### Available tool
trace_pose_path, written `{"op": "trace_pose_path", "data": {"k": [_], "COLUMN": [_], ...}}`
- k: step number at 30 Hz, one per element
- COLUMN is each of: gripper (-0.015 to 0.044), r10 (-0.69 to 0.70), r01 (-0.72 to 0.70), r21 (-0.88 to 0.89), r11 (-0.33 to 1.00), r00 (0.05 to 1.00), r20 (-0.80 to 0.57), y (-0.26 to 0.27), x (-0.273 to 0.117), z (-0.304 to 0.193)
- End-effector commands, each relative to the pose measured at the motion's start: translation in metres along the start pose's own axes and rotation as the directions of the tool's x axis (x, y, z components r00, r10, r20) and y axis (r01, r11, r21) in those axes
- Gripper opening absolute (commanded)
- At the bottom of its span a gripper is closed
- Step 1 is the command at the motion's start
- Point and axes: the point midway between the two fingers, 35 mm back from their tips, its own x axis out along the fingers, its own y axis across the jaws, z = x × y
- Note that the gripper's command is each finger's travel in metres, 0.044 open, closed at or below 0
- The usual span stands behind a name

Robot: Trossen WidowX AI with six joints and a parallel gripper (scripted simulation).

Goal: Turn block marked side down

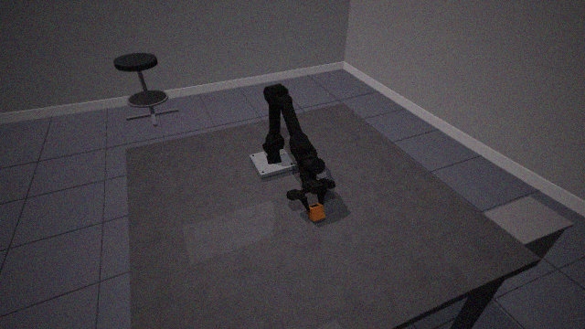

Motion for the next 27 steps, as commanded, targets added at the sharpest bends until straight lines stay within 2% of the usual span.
{"op": "trace_pose_path", "data": {"k": [1, 14, 27], "gripper": [0.0, 0.0, 0.0], "r10": [-0.003, -0.002, -0.003], "r01": [0.003, 0.003, 0.005], "r21": [-0.003, -0.005, -0.003], "r11": [1.0, 1.0, 1.0], "r00": [0.999, 0.971, 0.905], "r20": [0.044, 0.24, 0.426], "y": [0.0, 0.001, -0.001], "x": [0.006, 0.027, 0.024], "z": [0.0, -0.005, -0.015]}}
